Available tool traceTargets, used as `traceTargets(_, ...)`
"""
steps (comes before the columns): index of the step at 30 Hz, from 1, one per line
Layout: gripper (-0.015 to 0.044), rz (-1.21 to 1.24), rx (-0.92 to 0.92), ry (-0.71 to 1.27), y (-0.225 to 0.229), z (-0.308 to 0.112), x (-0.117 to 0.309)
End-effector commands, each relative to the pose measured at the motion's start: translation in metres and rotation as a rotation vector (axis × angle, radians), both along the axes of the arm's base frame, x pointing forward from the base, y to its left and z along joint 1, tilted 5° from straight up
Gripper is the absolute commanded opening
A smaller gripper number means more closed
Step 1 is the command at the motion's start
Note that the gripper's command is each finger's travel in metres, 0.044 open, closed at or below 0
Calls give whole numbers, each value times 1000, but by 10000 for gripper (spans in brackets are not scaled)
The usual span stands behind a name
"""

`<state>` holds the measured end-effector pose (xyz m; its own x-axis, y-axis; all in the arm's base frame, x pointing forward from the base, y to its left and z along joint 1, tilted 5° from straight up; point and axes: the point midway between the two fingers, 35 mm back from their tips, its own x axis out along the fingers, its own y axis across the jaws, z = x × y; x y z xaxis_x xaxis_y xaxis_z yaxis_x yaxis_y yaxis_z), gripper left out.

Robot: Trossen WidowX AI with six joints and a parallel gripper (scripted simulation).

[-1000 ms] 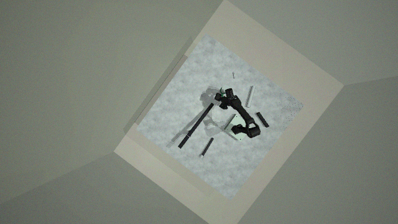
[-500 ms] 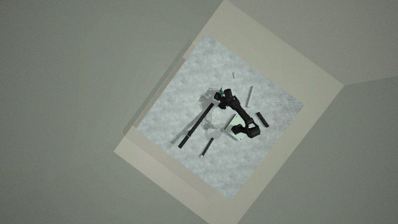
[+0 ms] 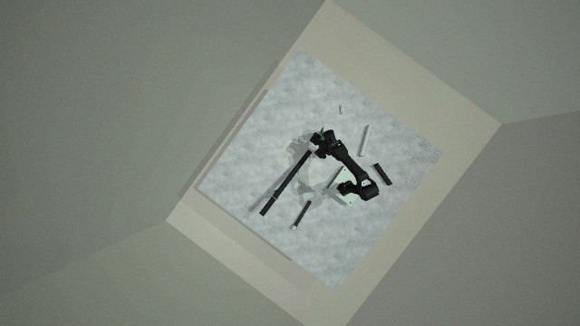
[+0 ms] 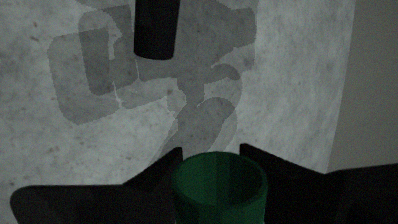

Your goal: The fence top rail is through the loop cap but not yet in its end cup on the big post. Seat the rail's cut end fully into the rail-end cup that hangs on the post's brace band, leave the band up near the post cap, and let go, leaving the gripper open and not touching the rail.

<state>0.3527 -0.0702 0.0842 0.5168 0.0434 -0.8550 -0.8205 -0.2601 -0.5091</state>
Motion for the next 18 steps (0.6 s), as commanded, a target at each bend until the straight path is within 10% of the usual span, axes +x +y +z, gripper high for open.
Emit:
traceTargets(1, 0, -40, 3, -1, 1, -1, 3)
traceTargets(18, 0, -82, 5, -4, 1, -1, 7)
